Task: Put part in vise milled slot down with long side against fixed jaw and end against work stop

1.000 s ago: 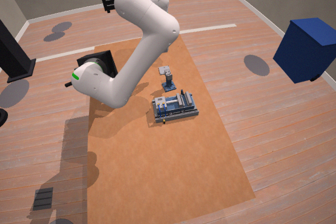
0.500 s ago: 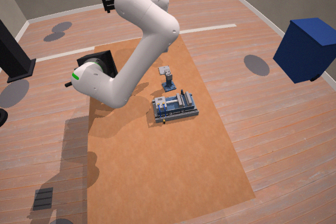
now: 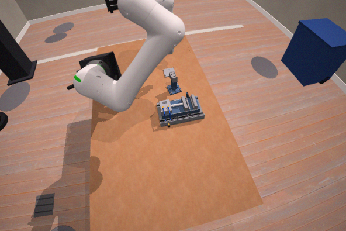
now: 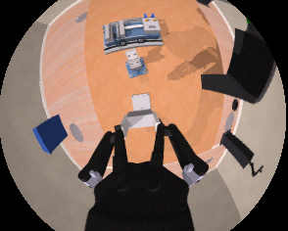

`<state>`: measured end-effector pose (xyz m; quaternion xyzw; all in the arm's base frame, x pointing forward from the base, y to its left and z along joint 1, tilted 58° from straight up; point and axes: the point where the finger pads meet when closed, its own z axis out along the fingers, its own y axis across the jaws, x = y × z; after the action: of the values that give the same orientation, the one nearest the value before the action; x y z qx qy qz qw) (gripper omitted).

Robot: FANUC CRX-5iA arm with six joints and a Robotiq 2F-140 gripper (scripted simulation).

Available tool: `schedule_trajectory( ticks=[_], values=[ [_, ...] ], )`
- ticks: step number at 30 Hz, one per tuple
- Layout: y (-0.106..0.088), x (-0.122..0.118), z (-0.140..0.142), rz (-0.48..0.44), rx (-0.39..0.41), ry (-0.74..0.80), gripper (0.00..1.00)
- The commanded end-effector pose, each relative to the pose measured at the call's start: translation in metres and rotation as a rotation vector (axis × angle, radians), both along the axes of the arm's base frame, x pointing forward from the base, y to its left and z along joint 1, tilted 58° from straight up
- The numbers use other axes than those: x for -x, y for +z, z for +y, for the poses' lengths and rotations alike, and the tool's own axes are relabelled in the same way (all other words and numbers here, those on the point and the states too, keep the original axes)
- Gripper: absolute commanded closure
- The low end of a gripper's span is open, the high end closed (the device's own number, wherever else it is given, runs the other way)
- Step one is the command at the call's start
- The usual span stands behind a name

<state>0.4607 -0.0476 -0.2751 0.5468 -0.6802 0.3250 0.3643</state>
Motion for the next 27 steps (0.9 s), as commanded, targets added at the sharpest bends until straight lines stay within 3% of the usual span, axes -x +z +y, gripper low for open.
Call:
schedule_trajectory(
  ticks=[1, 16, 27],
  values=[
    [0.001, 0.000, 0.000, 0.000, -0.001, 0.001, 1.00],
    [0.014, -0.001, -0.007, 0.013, -0.003, 0.008, 1.00],
    [0.039, 0.000, -0.020, 0.035, -0.007, 0.022, 1.00]
  ],
)
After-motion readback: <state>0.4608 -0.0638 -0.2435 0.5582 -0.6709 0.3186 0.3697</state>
